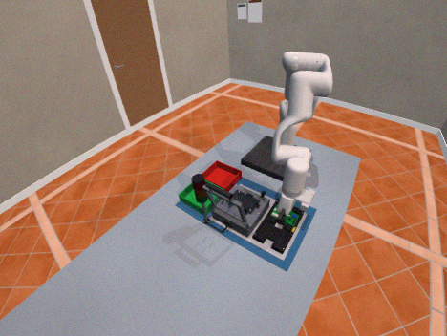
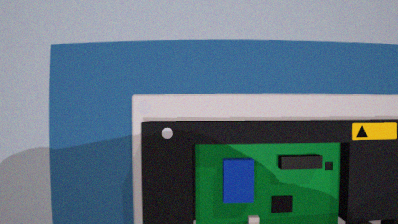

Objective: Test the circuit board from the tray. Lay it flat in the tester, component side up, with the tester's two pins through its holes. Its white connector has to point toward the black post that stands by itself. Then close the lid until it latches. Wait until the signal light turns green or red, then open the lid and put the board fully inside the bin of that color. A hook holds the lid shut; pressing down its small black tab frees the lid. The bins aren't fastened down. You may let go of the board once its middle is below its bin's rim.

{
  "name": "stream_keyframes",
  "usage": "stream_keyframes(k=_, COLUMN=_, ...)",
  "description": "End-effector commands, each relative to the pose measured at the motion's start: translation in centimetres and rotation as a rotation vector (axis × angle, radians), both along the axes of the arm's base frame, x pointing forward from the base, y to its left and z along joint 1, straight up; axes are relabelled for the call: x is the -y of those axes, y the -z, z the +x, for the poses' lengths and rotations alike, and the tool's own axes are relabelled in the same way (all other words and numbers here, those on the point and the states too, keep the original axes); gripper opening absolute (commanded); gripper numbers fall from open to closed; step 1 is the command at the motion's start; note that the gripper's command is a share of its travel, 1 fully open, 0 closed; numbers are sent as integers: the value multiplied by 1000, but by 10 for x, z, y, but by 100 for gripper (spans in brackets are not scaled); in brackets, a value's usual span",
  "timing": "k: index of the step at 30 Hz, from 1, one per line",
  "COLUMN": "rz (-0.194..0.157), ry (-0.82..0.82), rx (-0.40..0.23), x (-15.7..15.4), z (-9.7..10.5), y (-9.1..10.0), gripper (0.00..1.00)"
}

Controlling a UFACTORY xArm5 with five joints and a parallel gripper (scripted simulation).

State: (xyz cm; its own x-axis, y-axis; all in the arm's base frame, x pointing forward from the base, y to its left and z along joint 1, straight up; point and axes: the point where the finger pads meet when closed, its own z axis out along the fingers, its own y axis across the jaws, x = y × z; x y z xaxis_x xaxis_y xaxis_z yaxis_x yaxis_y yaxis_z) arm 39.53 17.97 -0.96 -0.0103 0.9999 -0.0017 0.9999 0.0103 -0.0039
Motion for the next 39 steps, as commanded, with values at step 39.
stream_keyframes(k=39, rz=2, ry=0, rx=3, x=-1, z=1, y=-1, gripper=85)
